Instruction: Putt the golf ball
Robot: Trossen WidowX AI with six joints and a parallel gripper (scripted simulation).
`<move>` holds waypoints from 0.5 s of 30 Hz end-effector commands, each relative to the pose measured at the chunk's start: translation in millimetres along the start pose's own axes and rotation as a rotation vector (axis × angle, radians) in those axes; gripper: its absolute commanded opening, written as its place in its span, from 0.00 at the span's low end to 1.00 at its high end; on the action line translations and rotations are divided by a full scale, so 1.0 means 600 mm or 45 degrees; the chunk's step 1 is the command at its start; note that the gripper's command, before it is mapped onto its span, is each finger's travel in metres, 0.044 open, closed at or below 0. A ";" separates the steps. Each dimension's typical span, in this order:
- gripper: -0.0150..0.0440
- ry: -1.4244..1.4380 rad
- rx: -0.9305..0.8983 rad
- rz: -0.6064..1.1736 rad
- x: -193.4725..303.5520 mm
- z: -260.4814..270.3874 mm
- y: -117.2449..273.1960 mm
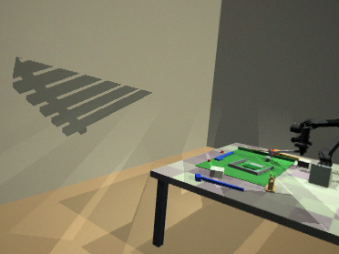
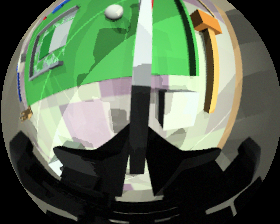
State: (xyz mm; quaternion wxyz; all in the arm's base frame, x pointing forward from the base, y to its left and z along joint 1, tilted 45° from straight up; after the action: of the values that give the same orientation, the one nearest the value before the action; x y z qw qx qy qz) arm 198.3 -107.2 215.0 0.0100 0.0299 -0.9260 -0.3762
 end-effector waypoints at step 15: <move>0.25 -0.001 0.004 0.001 0.002 -0.001 -0.036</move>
State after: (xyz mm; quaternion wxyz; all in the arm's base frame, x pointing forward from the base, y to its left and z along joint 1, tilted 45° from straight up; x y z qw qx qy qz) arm 198.3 -123.3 199.9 0.0099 0.0292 -0.9266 -0.3748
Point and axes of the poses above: the point midway between the two fingers, 35 mm back from their tips, its own y axis back along the fingers, its own z axis across the jaws, x = y × z, the point moved 2 cm from there along y, back along the fingers, and after that the axes turned 5 degrees about y, right-handed, at the moved point
